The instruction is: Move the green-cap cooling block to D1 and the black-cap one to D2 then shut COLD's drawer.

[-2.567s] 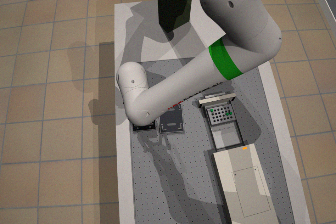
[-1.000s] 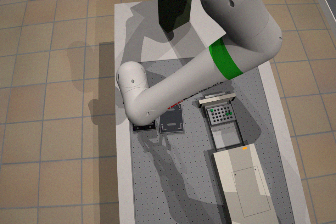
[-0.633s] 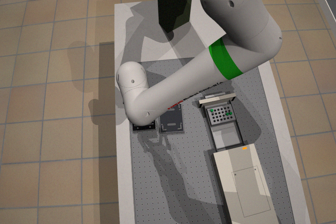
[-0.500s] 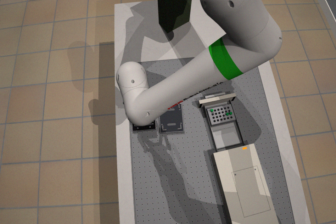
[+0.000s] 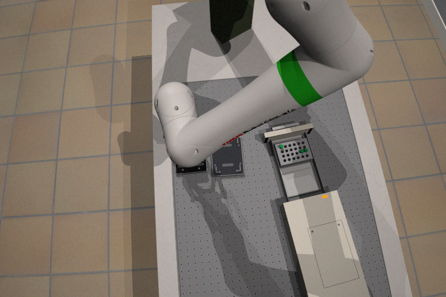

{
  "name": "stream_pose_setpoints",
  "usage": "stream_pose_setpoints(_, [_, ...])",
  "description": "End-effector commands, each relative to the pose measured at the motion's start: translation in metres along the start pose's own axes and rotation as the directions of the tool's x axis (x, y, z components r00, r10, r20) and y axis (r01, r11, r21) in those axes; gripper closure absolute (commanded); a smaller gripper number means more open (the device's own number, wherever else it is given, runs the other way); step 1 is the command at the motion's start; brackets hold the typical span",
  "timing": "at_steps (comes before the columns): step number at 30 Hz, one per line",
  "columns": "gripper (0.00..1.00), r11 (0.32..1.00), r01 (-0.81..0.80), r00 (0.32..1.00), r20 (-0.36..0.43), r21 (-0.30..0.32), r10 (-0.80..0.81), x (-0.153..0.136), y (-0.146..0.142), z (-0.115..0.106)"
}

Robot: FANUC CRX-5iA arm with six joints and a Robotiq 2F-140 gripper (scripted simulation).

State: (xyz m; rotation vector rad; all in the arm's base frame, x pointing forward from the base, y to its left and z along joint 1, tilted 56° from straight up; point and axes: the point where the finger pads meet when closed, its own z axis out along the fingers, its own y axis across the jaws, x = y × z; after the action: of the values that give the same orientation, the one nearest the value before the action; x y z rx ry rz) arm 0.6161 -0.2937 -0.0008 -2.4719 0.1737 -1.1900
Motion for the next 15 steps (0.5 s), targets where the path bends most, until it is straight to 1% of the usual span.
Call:
stream_pose_setpoints(1, [0.9,1.0,0.001,1.0,-0.001,-0.002,-0.001,0.0005,0.0008,-0.0008])
stream_pose_setpoints(15, [0.9,1.0,0.0,1.0,-0.001,-0.002,0.0,0.0005,0.0008,0.0012])
